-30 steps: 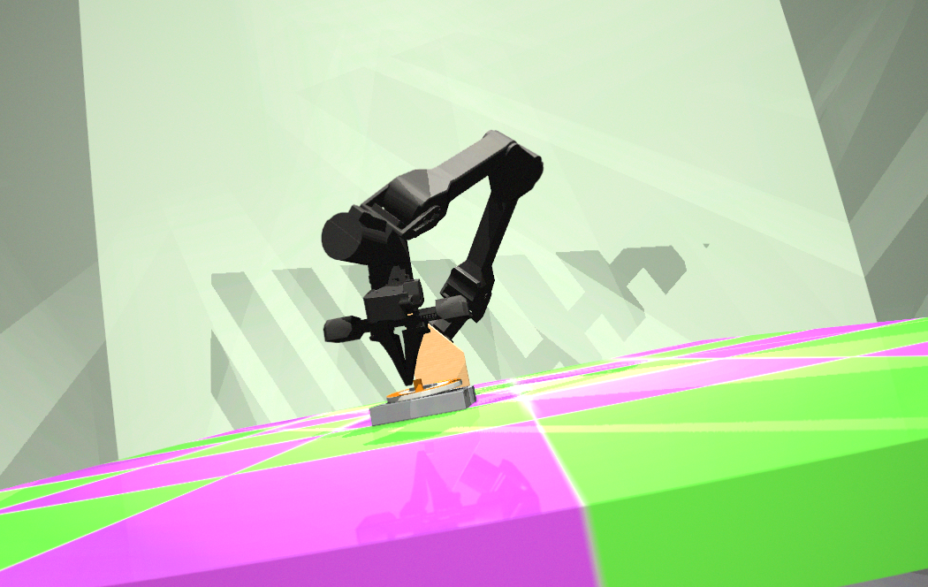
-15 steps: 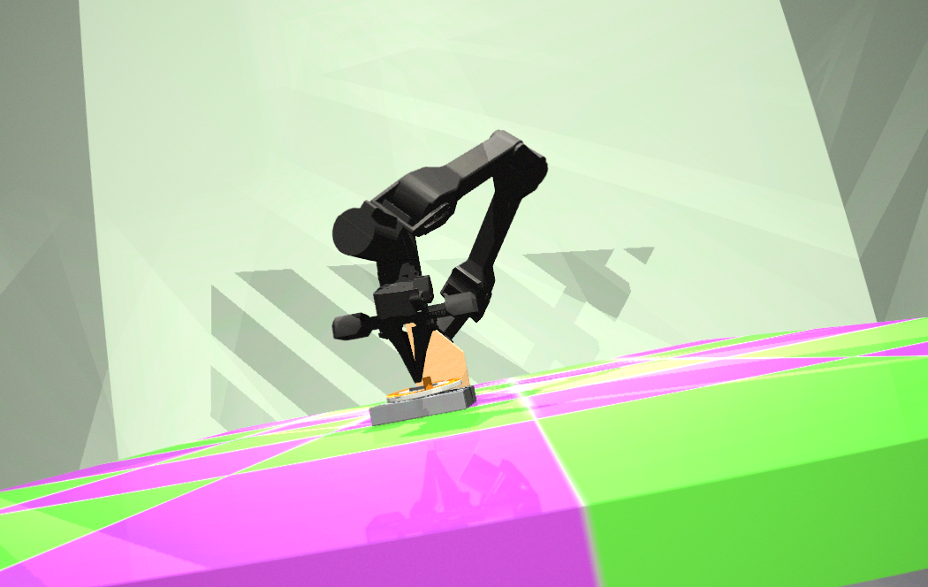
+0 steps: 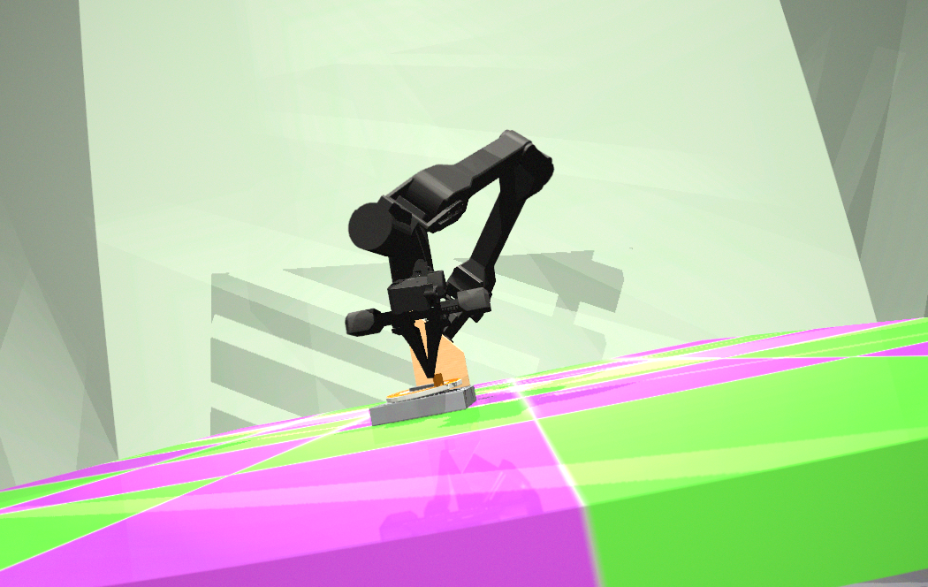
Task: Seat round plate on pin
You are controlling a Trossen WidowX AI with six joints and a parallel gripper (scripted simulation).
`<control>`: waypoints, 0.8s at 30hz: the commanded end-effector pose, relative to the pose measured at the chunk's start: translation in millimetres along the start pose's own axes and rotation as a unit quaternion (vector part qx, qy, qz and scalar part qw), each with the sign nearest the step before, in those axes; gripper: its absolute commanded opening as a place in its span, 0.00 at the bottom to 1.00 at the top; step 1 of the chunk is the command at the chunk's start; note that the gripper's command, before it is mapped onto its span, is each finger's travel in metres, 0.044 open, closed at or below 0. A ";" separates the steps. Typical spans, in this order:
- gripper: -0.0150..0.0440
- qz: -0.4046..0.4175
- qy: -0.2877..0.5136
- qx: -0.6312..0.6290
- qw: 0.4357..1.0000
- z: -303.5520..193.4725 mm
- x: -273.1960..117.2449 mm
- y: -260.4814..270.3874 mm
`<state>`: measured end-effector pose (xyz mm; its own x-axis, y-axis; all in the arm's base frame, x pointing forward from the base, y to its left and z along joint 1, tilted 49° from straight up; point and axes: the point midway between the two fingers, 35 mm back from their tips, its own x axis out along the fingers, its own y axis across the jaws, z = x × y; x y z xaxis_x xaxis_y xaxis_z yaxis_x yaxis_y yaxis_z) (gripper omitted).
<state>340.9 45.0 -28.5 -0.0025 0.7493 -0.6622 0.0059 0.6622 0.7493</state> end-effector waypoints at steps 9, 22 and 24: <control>0.25 0.004 0.008 0.005 1.000 -10.6 3.4 11.3; 0.25 0.004 0.008 0.006 1.000 -17.5 2.2 19.4; 0.25 0.004 0.008 0.006 1.000 -18.8 1.9 20.6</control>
<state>329.0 56.4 -13.9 -0.0035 0.7507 -0.6607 0.0042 0.6607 0.7507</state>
